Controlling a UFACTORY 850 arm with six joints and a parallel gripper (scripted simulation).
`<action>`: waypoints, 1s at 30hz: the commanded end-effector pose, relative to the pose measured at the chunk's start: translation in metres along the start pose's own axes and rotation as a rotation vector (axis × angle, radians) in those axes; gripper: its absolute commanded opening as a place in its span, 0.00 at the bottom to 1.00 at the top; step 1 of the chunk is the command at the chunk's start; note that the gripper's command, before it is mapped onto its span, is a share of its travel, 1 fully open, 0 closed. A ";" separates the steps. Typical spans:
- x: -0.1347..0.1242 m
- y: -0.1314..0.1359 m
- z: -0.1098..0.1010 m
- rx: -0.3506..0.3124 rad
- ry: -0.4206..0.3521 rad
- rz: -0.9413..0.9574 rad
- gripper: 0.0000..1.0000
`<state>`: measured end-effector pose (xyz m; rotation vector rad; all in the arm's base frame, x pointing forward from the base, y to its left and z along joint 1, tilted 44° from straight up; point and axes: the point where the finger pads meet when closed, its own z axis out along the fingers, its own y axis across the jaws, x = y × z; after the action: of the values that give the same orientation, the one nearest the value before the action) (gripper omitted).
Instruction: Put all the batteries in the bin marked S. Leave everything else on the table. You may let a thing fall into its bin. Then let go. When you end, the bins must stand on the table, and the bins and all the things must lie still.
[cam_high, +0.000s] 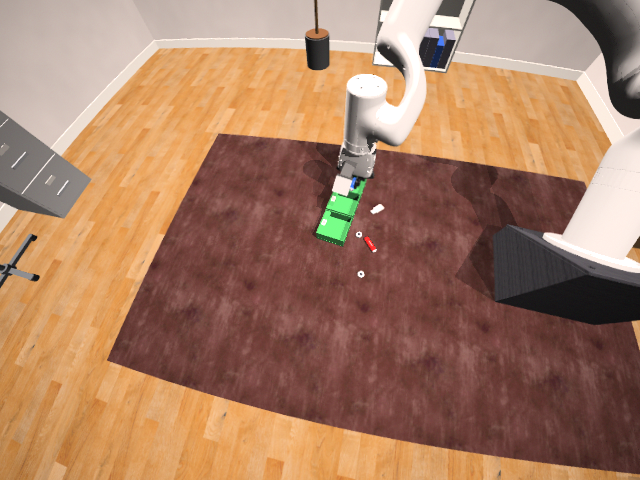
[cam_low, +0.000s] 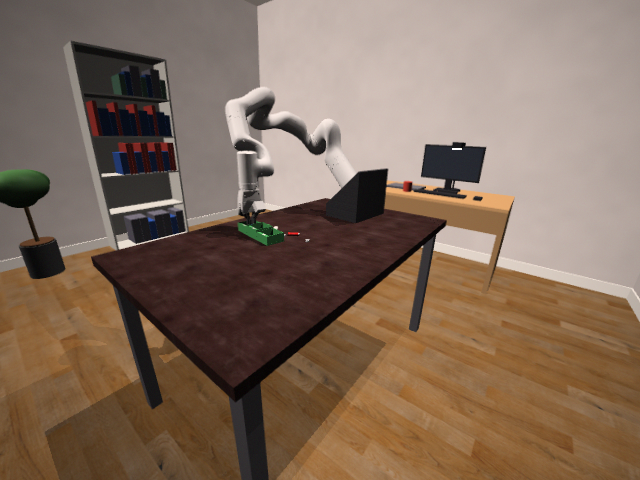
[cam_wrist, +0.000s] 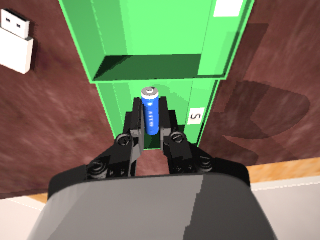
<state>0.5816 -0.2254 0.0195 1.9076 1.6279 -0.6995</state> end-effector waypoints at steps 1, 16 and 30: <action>0.001 0.001 0.003 -0.002 0.000 0.000 0.00; 0.002 0.000 0.003 -0.002 0.000 0.000 0.28; 0.002 0.000 0.003 -0.002 0.000 0.001 0.28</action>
<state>0.5808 -0.2264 0.0157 1.9073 1.6277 -0.6993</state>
